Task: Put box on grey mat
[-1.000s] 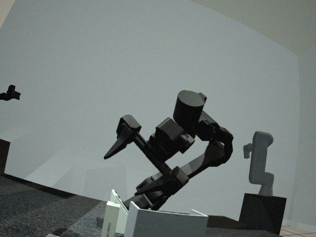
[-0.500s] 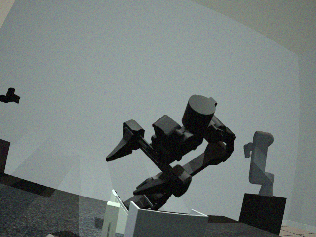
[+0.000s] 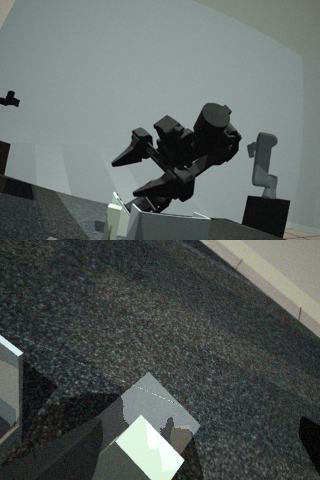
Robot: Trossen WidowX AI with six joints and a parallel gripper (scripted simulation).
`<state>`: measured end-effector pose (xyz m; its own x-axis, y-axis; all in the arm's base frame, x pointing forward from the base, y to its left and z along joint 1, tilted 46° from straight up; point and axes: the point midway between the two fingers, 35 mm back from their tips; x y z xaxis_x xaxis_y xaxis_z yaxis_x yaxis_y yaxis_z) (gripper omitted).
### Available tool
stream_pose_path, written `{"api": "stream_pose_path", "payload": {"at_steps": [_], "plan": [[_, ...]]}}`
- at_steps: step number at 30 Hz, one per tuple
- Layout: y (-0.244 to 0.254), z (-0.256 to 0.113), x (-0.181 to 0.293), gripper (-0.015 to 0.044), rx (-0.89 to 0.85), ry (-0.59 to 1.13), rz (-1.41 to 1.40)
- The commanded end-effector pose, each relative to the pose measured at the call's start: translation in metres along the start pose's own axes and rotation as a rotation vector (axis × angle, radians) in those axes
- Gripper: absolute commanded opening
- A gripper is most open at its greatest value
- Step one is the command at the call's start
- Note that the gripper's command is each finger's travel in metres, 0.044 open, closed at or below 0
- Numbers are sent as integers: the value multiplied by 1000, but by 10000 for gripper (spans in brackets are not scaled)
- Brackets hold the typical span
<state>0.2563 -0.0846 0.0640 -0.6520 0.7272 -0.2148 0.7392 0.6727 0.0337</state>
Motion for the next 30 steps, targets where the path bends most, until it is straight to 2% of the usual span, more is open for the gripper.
{"api": "stream_pose_path", "payload": {"at_steps": [1, 18, 30], "plan": [[5, -6, 6, 440, 16, 11, 29], [24, -56, 53, 440, 131, 62, 239], [31, -48, 64, 440, 130, 63, 242]]}}
Point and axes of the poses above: the point midway between the two fingers, 35 mm back from their tips, its own z axis out along the fingers, its own y axis across the jaws, x = y × z, and after that the axes turned 8 degrees about z, right-handed
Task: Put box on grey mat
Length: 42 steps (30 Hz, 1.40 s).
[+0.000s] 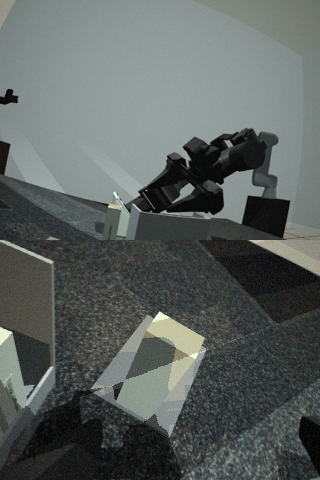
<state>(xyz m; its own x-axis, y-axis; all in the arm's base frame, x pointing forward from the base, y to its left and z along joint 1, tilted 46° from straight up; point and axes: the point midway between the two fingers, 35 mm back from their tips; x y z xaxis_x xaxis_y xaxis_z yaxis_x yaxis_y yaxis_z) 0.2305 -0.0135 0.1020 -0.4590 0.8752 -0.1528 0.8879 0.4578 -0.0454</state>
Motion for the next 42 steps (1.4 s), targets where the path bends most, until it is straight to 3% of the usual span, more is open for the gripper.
{"api": "stream_pose_path", "payload": {"at_steps": [1, 42], "plan": [[1, 4, 5, 440, 4, -1, -1], [11, 52, 39, 440, 2, 3, -1]]}}
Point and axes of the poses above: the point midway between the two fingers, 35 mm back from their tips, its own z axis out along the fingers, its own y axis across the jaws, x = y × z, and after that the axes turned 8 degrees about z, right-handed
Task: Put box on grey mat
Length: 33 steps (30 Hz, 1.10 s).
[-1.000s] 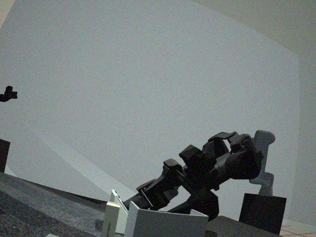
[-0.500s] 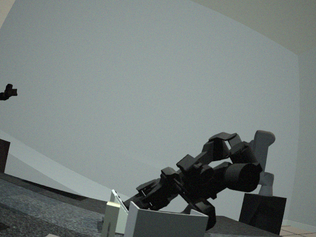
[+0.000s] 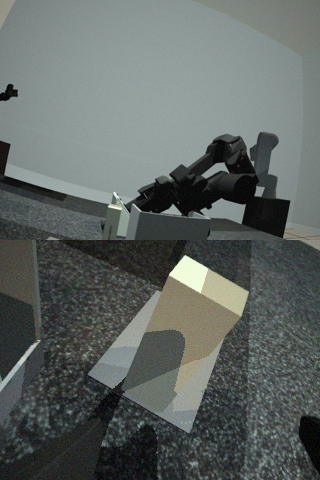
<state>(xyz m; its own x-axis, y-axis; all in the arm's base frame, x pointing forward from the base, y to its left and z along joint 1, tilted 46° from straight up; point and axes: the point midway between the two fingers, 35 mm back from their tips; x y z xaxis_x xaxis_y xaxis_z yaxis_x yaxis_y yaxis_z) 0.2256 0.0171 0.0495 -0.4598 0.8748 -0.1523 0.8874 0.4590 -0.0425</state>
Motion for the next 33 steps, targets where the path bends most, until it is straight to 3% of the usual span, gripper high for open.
{"api": "stream_pose_path", "payload": {"at_steps": [1, 18, 33], "plan": [[-1, 7, 3, 440, 5, 2, -1], [-3, 33, 11, 440, 5, 3, -1], [-2, 31, 10, 440, 3, 1, -1]]}}
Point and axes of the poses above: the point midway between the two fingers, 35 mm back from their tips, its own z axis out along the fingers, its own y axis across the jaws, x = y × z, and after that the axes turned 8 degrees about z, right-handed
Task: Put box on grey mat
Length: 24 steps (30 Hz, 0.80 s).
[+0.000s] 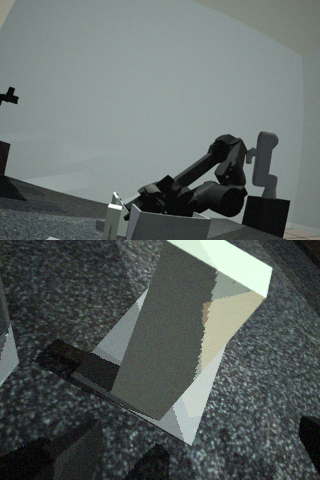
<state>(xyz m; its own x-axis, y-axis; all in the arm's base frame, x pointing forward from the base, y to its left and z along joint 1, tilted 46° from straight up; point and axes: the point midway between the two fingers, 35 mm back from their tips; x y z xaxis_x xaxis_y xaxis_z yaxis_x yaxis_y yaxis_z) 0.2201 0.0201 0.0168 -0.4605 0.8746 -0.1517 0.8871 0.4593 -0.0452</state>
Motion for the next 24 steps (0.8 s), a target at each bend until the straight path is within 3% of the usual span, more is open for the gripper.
{"api": "stream_pose_path", "payload": {"at_steps": [1, 24], "plan": [[0, 0, 0, 440, 0, 0, 0], [1, -23, -7, 440, 1, 1, 0]]}}
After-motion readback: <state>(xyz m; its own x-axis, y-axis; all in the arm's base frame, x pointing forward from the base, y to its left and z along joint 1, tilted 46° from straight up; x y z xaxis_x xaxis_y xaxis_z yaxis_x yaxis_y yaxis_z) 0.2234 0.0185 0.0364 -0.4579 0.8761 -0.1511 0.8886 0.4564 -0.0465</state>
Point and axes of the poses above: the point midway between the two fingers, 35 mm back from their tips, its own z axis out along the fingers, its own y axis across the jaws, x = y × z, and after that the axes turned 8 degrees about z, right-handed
